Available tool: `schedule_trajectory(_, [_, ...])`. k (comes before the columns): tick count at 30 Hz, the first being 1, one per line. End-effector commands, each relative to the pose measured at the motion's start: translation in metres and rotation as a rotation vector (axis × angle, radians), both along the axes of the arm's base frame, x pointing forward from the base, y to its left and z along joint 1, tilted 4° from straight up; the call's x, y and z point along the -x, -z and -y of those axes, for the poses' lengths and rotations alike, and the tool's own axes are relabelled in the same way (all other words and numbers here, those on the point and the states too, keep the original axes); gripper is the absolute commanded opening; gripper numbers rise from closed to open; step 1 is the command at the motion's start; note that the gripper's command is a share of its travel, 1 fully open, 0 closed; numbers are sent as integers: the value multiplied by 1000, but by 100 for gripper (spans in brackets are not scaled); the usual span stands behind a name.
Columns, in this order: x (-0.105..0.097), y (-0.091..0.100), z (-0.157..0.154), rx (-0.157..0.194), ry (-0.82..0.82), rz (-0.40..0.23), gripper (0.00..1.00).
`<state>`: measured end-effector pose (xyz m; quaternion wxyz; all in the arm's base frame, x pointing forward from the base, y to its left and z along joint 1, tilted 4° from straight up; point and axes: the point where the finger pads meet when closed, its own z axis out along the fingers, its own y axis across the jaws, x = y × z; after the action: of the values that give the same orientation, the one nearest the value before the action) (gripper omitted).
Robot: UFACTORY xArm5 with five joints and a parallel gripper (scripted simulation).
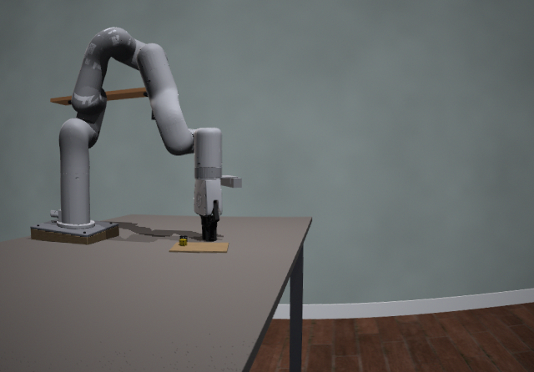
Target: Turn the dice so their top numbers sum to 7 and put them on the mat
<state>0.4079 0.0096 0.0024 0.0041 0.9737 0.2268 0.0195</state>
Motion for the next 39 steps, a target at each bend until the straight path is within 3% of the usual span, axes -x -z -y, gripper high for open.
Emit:
schedule_trajectory(1, [-2,-11,-1,0,0,5,11])
schedule_trajectory(11, [2,-80,-5,-1,0,5,11])
schedule_trajectory(17, [2,-97,-6,-1,0,5,11])
schedule_trajectory(30, [3,-100,-5,-1,6,5,11])
schedule_trajectory(33, [3,-103,26,-5,183,9,11])
schedule_trajectory(39, [6,-106,57,-10,360,14,11])
